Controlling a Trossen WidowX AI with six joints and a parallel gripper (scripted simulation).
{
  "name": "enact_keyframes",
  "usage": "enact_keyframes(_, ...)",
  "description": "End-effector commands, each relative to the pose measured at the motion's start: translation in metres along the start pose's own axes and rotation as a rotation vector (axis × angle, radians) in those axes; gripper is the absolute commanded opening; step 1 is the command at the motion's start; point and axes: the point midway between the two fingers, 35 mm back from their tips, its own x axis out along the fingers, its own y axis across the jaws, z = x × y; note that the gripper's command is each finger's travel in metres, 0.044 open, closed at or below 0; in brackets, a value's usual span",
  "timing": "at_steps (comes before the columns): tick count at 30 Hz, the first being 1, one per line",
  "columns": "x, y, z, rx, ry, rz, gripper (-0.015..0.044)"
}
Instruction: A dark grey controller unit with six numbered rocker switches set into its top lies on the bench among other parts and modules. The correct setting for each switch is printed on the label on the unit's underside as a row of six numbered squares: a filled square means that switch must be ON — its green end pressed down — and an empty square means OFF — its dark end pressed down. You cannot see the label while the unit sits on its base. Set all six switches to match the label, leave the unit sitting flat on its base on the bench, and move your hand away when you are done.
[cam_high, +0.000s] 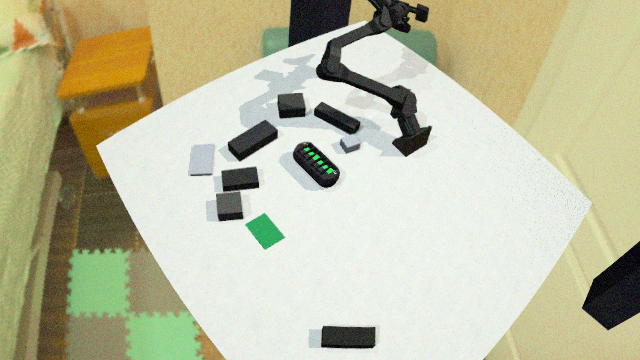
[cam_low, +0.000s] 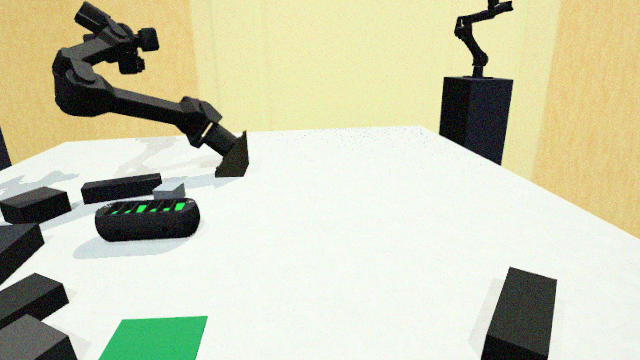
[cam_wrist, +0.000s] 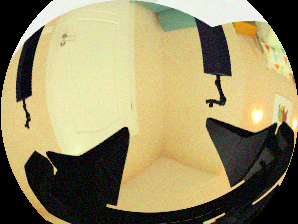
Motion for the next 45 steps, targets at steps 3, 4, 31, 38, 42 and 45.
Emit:
enact_keyframes(3, 0.000, 0.000, 0.000, 0.000, 0.000, 0.000, 0.0321)
enact_keyframes(4, 0.000, 0.002, -0.001, 0.003, 0.003, 0.010, 0.0295)
enact_keyframes(31, -0.246, 0.270, -0.149, 0.624, 0.900, 1.246, 0.0000)
enact_keyframes(38, -0.367, 0.277, -0.150, 0.800, 1.256, 1.485, 0.0000)
enact_keyframes(42, -0.438, 0.264, -0.138, 0.903, 1.485, 1.601, 0.0000)
enact_keyframes(45, -0.487, 0.248, -0.122, 0.980, 1.663, 1.676, 0.0000)
